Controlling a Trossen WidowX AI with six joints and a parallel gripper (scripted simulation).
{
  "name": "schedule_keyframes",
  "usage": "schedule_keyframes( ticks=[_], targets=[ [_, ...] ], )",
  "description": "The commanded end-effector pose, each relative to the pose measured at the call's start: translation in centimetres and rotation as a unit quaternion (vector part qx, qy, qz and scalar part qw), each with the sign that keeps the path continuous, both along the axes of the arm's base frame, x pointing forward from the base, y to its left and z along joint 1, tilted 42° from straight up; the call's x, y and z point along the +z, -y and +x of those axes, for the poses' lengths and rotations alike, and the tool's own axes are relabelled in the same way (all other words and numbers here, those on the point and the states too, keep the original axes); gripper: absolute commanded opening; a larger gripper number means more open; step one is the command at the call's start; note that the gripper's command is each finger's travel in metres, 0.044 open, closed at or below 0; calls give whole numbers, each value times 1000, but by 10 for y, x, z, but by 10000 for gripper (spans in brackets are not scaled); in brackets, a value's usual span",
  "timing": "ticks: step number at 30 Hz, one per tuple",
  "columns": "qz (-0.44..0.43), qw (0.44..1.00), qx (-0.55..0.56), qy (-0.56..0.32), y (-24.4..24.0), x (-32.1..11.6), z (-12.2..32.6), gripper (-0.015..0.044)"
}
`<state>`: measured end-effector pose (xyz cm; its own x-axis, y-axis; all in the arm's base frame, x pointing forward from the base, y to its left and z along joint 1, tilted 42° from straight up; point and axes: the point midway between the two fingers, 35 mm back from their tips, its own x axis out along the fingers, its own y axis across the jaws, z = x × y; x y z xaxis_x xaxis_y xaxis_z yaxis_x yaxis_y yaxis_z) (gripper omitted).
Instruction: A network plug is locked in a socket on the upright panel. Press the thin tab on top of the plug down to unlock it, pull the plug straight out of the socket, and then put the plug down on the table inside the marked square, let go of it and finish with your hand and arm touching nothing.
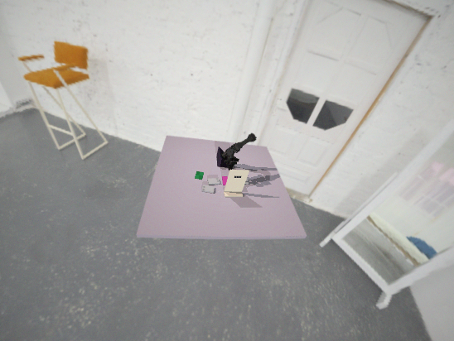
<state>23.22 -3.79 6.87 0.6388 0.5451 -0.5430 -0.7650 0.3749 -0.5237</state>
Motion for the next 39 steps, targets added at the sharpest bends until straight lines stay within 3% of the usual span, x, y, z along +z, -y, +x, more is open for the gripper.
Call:
schedule_keyframes(
  ticks=[1, 39],
  targets=[
    [1, 1000, 1, 6, 2, 6, -1, 156],
    [-1, 1000, 0, 2, 66, 75, -9, 156]
  ],
)
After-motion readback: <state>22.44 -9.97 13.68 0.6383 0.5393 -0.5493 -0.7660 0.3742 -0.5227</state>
